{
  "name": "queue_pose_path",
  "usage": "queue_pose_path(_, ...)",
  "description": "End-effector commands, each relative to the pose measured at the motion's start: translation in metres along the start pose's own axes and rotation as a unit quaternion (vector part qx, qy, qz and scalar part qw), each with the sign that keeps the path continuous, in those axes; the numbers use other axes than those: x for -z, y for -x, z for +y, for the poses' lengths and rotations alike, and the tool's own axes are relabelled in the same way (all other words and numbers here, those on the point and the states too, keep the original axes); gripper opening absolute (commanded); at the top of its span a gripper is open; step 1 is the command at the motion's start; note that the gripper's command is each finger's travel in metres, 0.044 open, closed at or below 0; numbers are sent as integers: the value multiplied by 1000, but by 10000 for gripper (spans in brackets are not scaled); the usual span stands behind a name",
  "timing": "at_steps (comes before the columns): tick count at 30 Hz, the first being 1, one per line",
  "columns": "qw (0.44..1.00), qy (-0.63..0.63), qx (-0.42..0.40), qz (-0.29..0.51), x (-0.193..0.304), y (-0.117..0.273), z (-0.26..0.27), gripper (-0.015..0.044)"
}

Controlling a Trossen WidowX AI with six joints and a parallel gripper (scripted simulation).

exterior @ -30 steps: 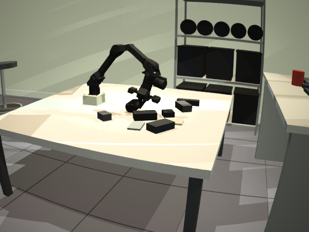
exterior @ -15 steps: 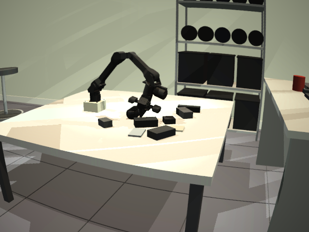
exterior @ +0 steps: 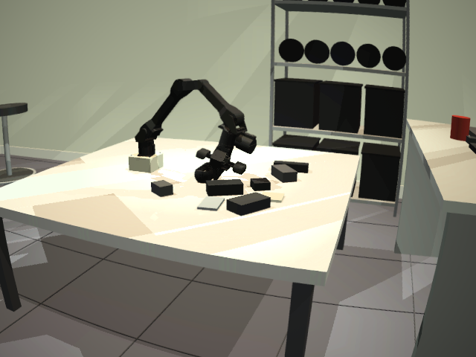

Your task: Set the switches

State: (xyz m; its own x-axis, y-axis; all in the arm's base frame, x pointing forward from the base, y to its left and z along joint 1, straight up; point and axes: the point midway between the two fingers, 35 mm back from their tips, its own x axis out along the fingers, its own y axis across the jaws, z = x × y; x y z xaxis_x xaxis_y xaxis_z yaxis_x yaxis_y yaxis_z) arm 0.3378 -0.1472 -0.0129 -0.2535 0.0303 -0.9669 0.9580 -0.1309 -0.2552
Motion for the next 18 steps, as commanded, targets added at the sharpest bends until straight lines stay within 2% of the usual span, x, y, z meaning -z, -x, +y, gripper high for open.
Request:
queue_pose_path(1,1000,0,0,-3,-1,0,-2,0)
queue_pose_path(18,1000,0,0,-3,-1,-2,-9,0)
